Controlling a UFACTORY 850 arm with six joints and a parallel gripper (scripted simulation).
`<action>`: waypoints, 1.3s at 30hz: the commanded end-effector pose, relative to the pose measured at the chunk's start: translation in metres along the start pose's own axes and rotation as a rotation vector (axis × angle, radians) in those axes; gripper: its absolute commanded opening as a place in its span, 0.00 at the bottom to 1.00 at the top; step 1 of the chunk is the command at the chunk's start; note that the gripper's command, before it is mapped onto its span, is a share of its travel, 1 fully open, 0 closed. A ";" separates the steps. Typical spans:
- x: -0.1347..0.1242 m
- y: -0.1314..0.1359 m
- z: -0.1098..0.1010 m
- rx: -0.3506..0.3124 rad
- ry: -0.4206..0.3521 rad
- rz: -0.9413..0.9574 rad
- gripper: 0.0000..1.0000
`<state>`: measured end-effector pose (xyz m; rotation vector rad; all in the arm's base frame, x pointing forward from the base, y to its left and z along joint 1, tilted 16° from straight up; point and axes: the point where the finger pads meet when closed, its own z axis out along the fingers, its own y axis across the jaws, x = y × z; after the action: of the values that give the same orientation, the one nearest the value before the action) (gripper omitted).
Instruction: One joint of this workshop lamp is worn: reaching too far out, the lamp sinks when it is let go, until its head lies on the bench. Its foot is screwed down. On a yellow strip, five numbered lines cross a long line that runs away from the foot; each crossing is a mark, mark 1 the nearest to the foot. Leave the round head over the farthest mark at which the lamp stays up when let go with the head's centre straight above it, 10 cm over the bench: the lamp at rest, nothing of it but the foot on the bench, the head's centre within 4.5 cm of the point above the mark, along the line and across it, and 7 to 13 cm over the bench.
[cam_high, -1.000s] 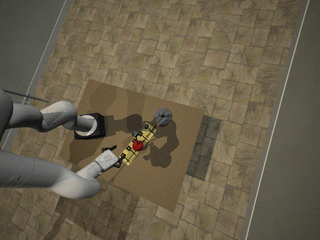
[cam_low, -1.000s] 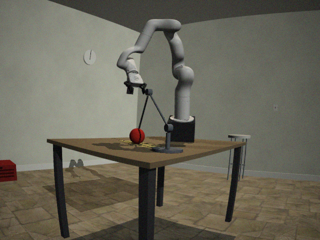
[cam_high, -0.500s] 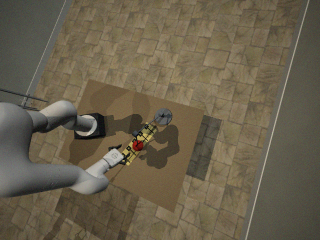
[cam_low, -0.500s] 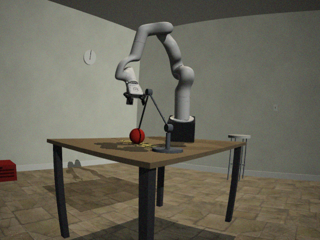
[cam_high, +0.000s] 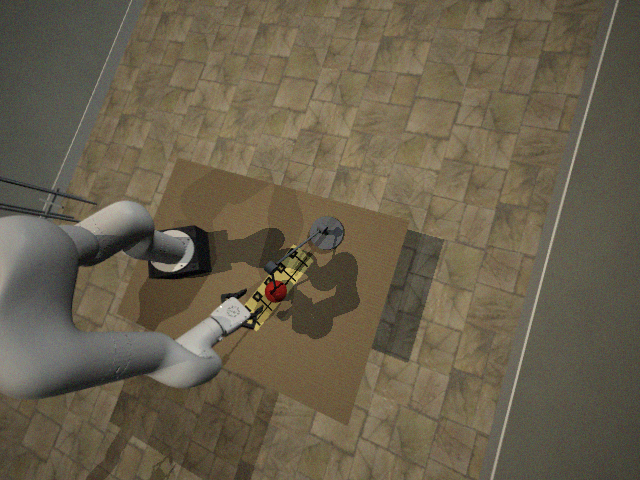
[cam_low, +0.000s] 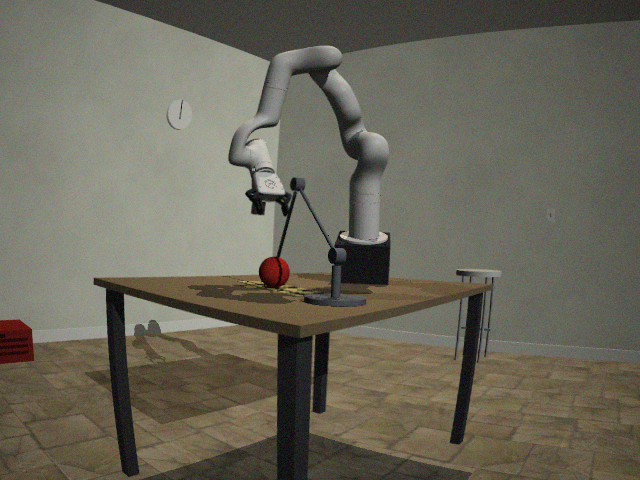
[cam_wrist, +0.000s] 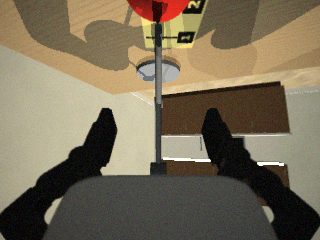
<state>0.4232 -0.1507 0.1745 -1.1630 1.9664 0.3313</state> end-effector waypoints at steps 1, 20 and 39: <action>0.001 -0.001 0.001 0.002 -0.001 -0.001 1.00; 0.001 -0.001 0.045 0.001 0.000 -0.001 1.00; 0.001 -0.001 0.086 0.001 0.000 -0.001 1.00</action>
<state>0.4628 -0.1062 0.1237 -1.1636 1.9668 0.3318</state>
